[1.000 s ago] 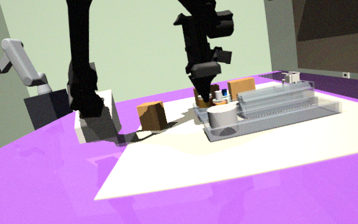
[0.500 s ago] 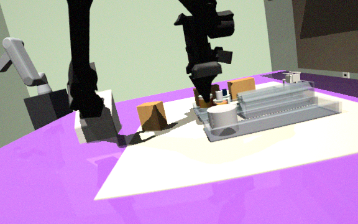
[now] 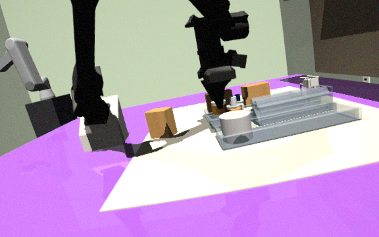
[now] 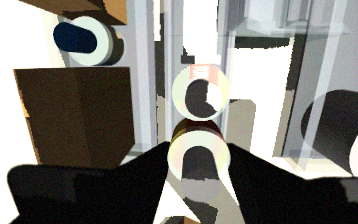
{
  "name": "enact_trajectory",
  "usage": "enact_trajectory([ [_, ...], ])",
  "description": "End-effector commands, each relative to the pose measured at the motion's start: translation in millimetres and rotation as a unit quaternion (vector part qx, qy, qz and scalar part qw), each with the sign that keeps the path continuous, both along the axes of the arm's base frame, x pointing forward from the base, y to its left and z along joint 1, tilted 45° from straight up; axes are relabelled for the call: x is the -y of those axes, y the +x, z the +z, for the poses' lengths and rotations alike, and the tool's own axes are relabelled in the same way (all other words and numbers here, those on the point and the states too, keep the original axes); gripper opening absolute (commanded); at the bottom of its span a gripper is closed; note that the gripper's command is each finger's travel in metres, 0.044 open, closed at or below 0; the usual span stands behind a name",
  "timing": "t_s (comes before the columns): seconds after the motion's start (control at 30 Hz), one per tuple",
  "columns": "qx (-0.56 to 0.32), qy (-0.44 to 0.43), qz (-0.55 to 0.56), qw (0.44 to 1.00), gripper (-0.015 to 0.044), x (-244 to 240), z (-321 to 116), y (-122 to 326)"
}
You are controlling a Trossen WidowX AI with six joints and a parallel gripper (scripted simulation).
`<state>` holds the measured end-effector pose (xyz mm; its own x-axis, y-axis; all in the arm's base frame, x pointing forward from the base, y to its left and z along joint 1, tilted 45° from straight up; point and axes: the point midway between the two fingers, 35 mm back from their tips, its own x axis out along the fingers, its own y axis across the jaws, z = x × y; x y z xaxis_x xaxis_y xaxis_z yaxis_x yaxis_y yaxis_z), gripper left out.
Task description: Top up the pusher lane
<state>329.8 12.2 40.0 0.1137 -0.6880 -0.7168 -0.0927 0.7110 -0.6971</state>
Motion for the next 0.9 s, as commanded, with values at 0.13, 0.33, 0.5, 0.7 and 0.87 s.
enact_trajectory([
  [0.13, 0.01, -0.003, 0.001, 1.0, 0.0, 3.0, -1.0, 4.6],
  [0.33, 0.01, -0.003, 0.001, 1.0, 0.0, 4.4, -2.4, 4.8],
  [0.5, 0.01, -0.003, 0.001, 1.0, 0.0, 5.5, -3.6, 4.8],
  [0.7, 0.01, -0.003, 0.001, 1.0, 0.0, 6.9, -4.9, 4.7],
  [0.87, 0.01, -0.003, 0.001, 1.0, 0.0, 8.0, -6.0, 4.5],
])
